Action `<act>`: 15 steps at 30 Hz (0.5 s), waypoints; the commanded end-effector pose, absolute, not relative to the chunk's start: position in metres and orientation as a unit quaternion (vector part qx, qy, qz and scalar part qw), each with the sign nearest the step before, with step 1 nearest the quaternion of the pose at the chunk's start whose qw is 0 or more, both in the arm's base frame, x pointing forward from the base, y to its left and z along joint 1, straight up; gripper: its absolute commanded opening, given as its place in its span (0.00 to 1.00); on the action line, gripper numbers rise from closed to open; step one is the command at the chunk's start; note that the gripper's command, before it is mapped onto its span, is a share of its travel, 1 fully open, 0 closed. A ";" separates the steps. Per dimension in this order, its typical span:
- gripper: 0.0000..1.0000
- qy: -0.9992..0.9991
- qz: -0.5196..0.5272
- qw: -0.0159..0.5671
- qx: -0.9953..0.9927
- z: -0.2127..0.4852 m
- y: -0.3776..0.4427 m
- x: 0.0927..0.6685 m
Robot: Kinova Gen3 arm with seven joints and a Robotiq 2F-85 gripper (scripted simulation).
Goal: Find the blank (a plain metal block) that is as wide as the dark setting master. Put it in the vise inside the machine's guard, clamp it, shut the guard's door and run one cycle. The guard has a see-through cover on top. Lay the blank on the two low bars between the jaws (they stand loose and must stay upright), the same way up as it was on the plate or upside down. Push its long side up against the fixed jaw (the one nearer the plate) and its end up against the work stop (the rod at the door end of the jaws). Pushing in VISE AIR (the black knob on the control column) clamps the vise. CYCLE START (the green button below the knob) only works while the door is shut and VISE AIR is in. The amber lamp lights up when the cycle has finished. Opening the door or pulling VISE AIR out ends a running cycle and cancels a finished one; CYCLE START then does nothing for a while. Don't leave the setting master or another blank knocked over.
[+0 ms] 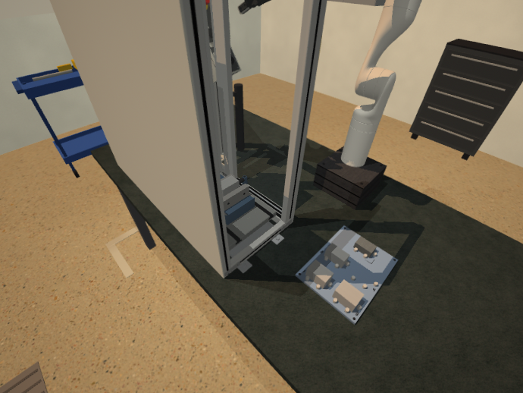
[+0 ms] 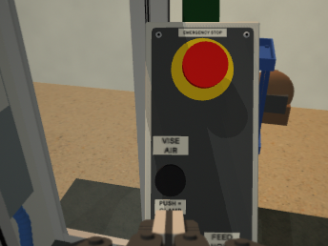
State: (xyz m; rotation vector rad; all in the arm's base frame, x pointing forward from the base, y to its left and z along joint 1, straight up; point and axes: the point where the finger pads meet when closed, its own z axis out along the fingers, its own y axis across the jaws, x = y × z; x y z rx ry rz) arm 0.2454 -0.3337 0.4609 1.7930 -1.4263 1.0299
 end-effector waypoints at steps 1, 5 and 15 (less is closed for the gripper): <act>0.10 -0.540 0.390 0.310 0.678 0.461 -0.334 0.246; 0.10 -0.540 0.390 0.310 0.678 0.452 -0.349 0.249; 0.10 -0.540 0.390 0.310 0.678 0.446 -0.359 0.252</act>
